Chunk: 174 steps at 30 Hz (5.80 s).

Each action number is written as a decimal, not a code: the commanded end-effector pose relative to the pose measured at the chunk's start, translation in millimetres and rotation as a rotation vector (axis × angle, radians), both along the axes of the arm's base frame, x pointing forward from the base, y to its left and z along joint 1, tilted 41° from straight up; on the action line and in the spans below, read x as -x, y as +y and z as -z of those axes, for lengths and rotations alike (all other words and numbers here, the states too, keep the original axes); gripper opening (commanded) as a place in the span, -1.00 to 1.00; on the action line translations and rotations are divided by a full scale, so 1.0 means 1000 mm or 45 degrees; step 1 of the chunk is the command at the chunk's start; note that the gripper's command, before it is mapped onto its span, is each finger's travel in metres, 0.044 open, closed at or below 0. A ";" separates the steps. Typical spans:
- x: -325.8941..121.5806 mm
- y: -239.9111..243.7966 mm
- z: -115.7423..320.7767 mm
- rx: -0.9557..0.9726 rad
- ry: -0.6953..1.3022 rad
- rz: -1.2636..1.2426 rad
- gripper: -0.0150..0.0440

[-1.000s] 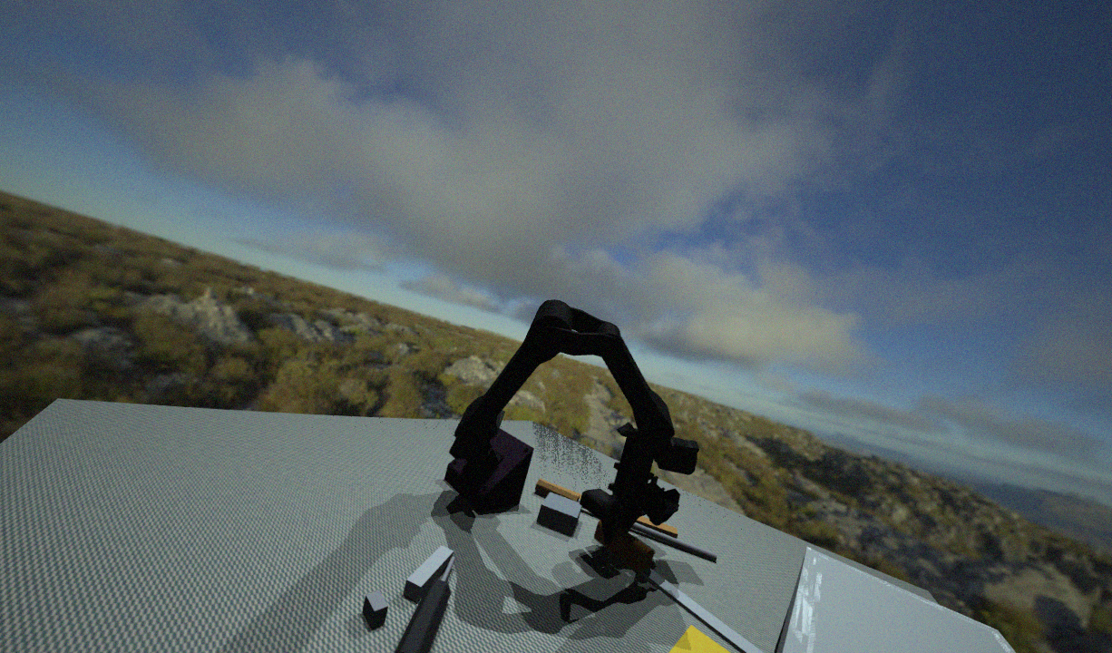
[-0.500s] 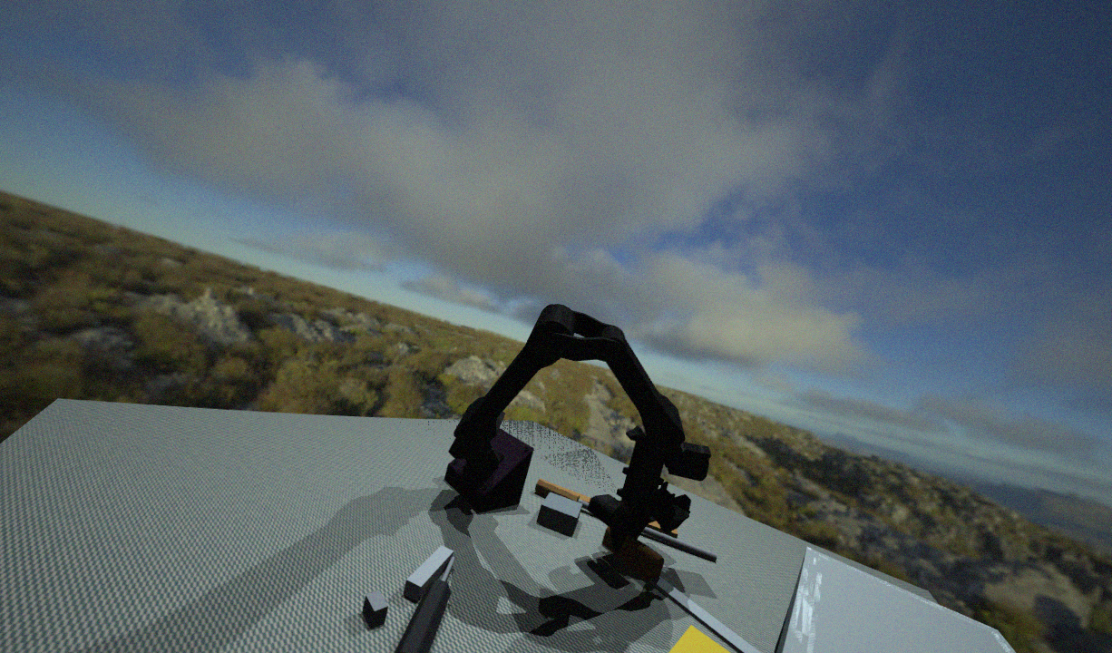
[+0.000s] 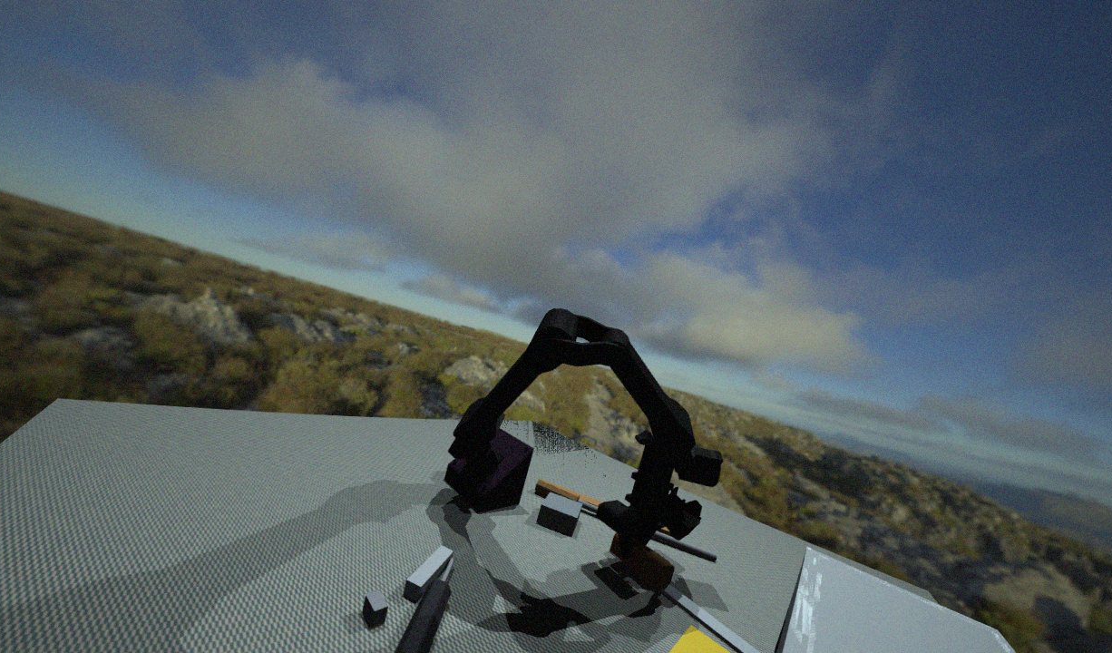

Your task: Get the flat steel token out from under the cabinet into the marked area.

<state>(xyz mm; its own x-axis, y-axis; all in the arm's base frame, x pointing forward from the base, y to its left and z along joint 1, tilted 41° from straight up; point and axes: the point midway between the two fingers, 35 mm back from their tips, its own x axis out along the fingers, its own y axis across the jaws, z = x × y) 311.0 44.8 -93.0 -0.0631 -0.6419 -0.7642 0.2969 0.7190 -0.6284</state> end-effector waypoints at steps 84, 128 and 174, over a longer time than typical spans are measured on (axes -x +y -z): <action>-0.094 -0.027 -0.017 -0.002 -0.010 0.003 -0.49; -0.092 -0.055 -0.038 0.001 -0.009 0.003 -0.49; -0.081 -0.081 -0.060 0.004 -0.007 0.003 -0.49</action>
